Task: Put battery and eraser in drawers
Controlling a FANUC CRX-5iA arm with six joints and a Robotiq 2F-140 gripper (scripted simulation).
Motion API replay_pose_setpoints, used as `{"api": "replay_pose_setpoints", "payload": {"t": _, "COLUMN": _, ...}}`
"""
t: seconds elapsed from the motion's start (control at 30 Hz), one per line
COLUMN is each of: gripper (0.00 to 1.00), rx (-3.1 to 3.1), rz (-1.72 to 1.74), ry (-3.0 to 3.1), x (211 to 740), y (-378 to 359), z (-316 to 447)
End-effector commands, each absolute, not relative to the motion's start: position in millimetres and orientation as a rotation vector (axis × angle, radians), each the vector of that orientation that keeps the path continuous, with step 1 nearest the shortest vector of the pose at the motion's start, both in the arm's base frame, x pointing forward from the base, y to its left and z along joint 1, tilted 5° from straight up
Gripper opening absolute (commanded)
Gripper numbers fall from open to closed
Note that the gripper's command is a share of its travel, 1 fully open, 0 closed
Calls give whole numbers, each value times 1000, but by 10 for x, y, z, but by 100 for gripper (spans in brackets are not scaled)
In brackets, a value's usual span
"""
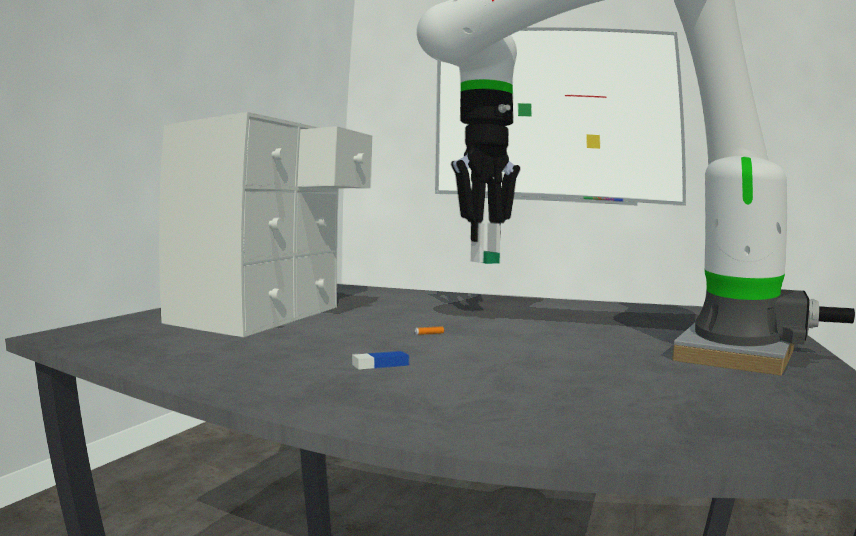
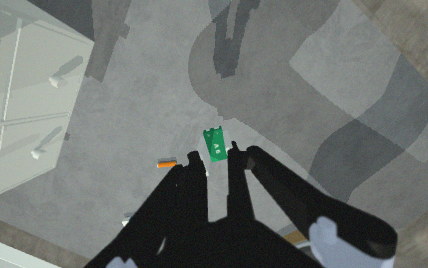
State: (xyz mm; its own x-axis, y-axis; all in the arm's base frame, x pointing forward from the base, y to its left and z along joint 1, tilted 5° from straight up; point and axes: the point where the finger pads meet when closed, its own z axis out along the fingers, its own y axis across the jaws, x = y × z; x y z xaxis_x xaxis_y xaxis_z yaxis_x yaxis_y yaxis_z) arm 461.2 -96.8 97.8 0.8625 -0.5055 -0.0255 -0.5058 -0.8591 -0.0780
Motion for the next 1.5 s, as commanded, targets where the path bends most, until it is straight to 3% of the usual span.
{"api": "replay_pose_setpoints", "payload": {"t": 0.0, "gripper": 14, "rx": -2955, "rz": 7, "ry": 794, "x": 4614, "y": -957, "z": 980}}
{"api": "replay_pose_setpoints", "payload": {"t": 0.57, "gripper": 14, "rx": -3052, "rz": -36, "ry": -261, "x": 5129, "y": 85, "z": 1070}}
{"api": "replay_pose_setpoints", "payload": {"t": 1.47, "gripper": 14, "rx": -3045, "rz": -39, "ry": -327, "x": 5150, "y": 136, "z": 1310}}
